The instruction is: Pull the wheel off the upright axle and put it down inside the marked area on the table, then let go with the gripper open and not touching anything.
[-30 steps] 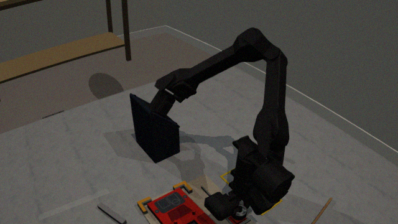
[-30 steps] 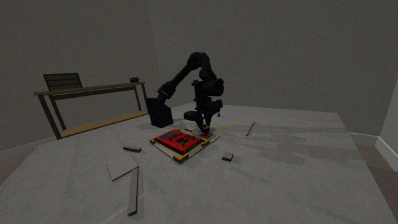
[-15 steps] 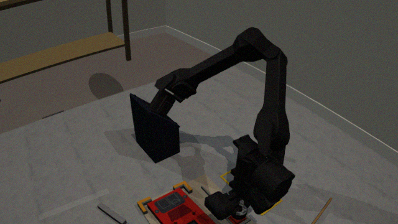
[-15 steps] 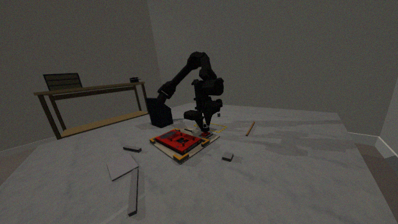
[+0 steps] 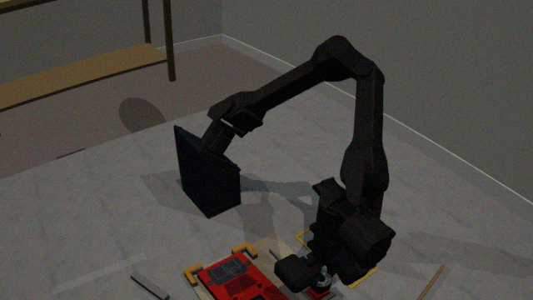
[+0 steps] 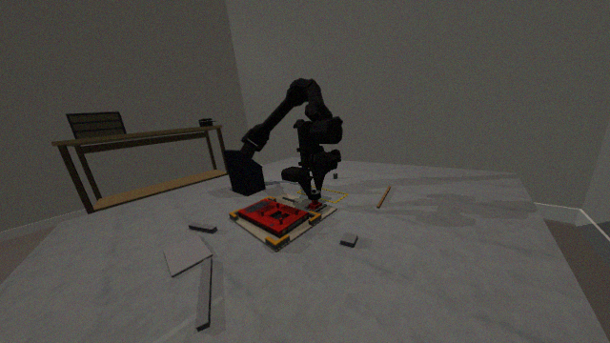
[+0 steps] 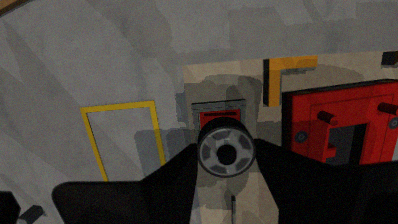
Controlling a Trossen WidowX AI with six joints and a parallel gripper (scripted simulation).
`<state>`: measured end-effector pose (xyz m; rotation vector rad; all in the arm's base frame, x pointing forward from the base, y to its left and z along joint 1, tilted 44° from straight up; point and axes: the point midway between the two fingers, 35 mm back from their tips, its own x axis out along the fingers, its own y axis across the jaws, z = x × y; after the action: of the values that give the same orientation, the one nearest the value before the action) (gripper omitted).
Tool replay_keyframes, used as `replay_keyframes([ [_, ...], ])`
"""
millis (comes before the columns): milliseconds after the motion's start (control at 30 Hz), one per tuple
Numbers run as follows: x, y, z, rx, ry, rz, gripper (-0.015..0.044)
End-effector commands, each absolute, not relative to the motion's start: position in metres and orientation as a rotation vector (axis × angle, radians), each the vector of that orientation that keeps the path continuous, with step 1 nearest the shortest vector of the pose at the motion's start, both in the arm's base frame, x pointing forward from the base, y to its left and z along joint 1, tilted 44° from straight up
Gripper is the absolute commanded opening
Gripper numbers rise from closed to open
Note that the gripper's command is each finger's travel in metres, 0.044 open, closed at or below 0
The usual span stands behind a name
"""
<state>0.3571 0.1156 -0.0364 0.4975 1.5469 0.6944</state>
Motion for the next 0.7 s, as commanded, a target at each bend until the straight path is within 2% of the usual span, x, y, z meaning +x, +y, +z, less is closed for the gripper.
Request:
replay_keyframes([
  [0,0.3574,0.1132,-0.0349,0.495,1.546,0.694,0.0000],
  [667,0.3582,0.1087,-0.0302,0.496,1.546,0.693,0.0000],
])
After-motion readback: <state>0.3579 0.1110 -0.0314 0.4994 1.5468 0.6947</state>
